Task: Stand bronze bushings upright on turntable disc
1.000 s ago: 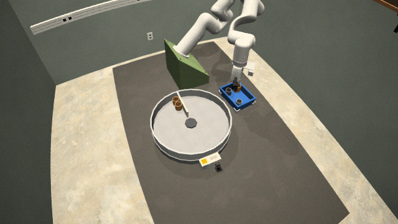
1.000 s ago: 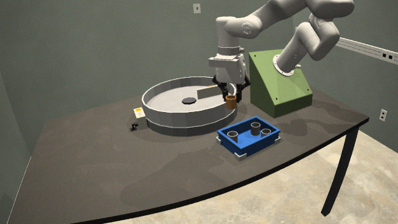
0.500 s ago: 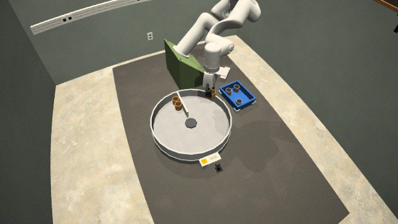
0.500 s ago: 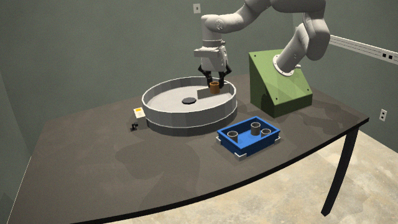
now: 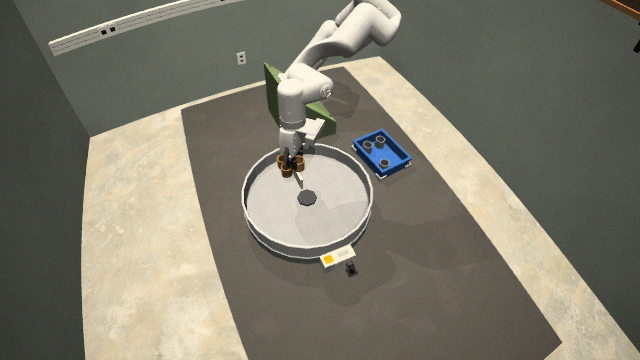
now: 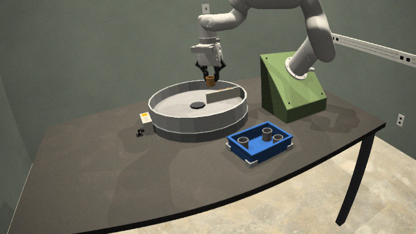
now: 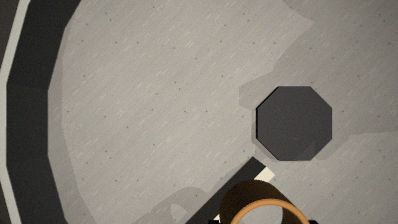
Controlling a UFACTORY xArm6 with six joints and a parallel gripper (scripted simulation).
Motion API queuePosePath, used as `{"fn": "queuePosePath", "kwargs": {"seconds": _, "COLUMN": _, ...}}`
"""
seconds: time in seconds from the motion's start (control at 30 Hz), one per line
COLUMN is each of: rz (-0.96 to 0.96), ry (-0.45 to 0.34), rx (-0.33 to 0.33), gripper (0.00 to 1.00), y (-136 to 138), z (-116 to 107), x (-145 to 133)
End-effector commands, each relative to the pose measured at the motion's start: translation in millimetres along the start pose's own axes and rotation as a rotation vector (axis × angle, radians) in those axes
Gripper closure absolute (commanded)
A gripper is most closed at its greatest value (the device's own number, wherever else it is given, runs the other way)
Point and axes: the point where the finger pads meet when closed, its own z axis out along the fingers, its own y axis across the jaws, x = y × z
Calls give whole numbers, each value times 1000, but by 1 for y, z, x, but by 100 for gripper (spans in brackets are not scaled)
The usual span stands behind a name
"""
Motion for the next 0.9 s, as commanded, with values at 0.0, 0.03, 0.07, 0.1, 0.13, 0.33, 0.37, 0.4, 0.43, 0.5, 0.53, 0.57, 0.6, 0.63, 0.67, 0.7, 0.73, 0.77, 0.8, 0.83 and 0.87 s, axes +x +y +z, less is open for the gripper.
{"fn": "queuePosePath", "kwargs": {"seconds": 0.0, "rz": -1, "ry": 2, "rx": 5, "gripper": 100, "y": 28, "z": 0, "x": -25}}
{"fn": "queuePosePath", "kwargs": {"seconds": 0.03, "rz": -1, "ry": 2, "rx": 5, "gripper": 100, "y": 33, "z": 0, "x": -30}}
{"fn": "queuePosePath", "kwargs": {"seconds": 0.07, "rz": -1, "ry": 2, "rx": 5, "gripper": 100, "y": 37, "z": 0, "x": -35}}
{"fn": "queuePosePath", "kwargs": {"seconds": 0.1, "rz": -1, "ry": 2, "rx": 5, "gripper": 100, "y": 41, "z": 0, "x": -39}}
{"fn": "queuePosePath", "kwargs": {"seconds": 0.13, "rz": -1, "ry": 2, "rx": 5, "gripper": 100, "y": 44, "z": 0, "x": -42}}
{"fn": "queuePosePath", "kwargs": {"seconds": 0.33, "rz": -1, "ry": 2, "rx": 5, "gripper": 100, "y": 56, "z": 0, "x": -55}}
{"fn": "queuePosePath", "kwargs": {"seconds": 0.37, "rz": -1, "ry": 2, "rx": 5, "gripper": 100, "y": 56, "z": 0, "x": -55}}
{"fn": "queuePosePath", "kwargs": {"seconds": 0.4, "rz": -1, "ry": 2, "rx": 5, "gripper": 100, "y": 57, "z": 0, "x": -56}}
{"fn": "queuePosePath", "kwargs": {"seconds": 0.43, "rz": -1, "ry": 2, "rx": 5, "gripper": 100, "y": 58, "z": 0, "x": -58}}
{"fn": "queuePosePath", "kwargs": {"seconds": 0.5, "rz": -1, "ry": 2, "rx": 5, "gripper": 100, "y": 60, "z": 0, "x": -59}}
{"fn": "queuePosePath", "kwargs": {"seconds": 0.53, "rz": -1, "ry": 2, "rx": 5, "gripper": 100, "y": 61, "z": 0, "x": -60}}
{"fn": "queuePosePath", "kwargs": {"seconds": 0.57, "rz": -1, "ry": 2, "rx": 5, "gripper": 100, "y": 61, "z": 0, "x": -60}}
{"fn": "queuePosePath", "kwargs": {"seconds": 0.6, "rz": -1, "ry": 2, "rx": 5, "gripper": 100, "y": 61, "z": 0, "x": -61}}
{"fn": "queuePosePath", "kwargs": {"seconds": 0.63, "rz": -1, "ry": 2, "rx": 5, "gripper": 100, "y": 61, "z": 0, "x": -61}}
{"fn": "queuePosePath", "kwargs": {"seconds": 0.67, "rz": -1, "ry": 2, "rx": 5, "gripper": 100, "y": 61, "z": 0, "x": -61}}
{"fn": "queuePosePath", "kwargs": {"seconds": 0.7, "rz": -1, "ry": 2, "rx": 5, "gripper": 100, "y": 61, "z": 0, "x": -61}}
{"fn": "queuePosePath", "kwargs": {"seconds": 0.73, "rz": -1, "ry": 2, "rx": 5, "gripper": 100, "y": 61, "z": 0, "x": -61}}
{"fn": "queuePosePath", "kwargs": {"seconds": 0.77, "rz": -1, "ry": 2, "rx": 5, "gripper": 100, "y": 61, "z": 0, "x": -61}}
{"fn": "queuePosePath", "kwargs": {"seconds": 0.8, "rz": -1, "ry": 2, "rx": 5, "gripper": 100, "y": 61, "z": 0, "x": -61}}
{"fn": "queuePosePath", "kwargs": {"seconds": 0.83, "rz": -1, "ry": 2, "rx": 5, "gripper": 100, "y": 61, "z": 0, "x": -61}}
{"fn": "queuePosePath", "kwargs": {"seconds": 0.87, "rz": -1, "ry": 2, "rx": 5, "gripper": 100, "y": 61, "z": 0, "x": -61}}
